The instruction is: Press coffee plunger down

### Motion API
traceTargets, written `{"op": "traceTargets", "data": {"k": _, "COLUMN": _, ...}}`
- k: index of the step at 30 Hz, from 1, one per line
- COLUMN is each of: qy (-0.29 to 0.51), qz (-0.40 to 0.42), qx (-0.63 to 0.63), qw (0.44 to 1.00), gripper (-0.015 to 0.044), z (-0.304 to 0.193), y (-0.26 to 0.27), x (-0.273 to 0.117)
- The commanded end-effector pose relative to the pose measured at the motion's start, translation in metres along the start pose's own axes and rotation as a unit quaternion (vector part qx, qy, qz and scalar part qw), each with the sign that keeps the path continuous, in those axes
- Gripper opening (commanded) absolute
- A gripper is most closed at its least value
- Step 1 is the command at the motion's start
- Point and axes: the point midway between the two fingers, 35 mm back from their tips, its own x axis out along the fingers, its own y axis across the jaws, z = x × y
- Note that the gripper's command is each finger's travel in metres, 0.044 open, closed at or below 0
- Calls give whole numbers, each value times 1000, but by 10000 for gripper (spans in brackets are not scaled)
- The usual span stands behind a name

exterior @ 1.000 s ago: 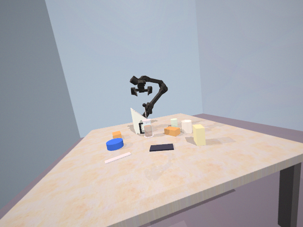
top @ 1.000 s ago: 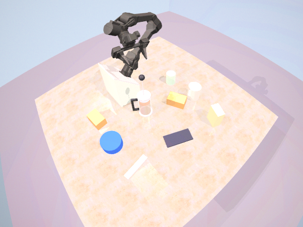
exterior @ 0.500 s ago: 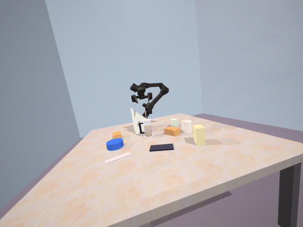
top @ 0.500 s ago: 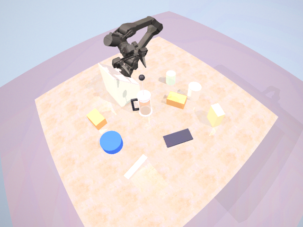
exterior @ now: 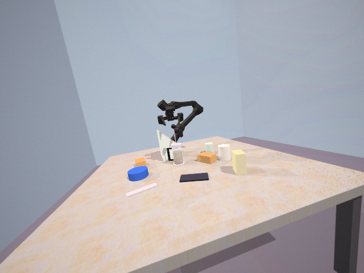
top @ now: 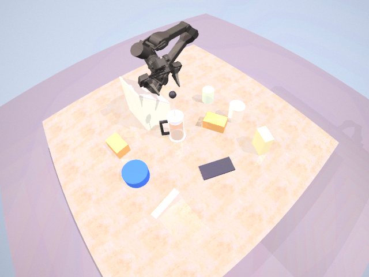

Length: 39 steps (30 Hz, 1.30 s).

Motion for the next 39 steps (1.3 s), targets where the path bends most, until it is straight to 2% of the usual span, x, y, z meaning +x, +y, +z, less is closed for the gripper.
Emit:
{"op": "traceTargets", "data": {"k": 1, "qy": 0, "qz": 1, "qx": 2, "qw": 1000, "gripper": 440, "z": -2, "y": 2, "x": 7}}
{"op": "traceTargets", "data": {"k": 13, "qy": -3, "qz": 5, "qx": 2, "qw": 1000, "gripper": 440, "z": -1, "y": 5, "x": 23}}
{"op": "traceTargets", "data": {"k": 25, "qy": -3, "qz": 5, "qx": 2, "qw": 1000, "gripper": 126, "z": -1, "y": 5, "x": 23}}
{"op": "traceTargets", "data": {"k": 39, "qy": -3, "qz": 5, "qx": 2, "qw": 1000, "gripper": 126, "z": -4, "y": 4, "x": 26}}
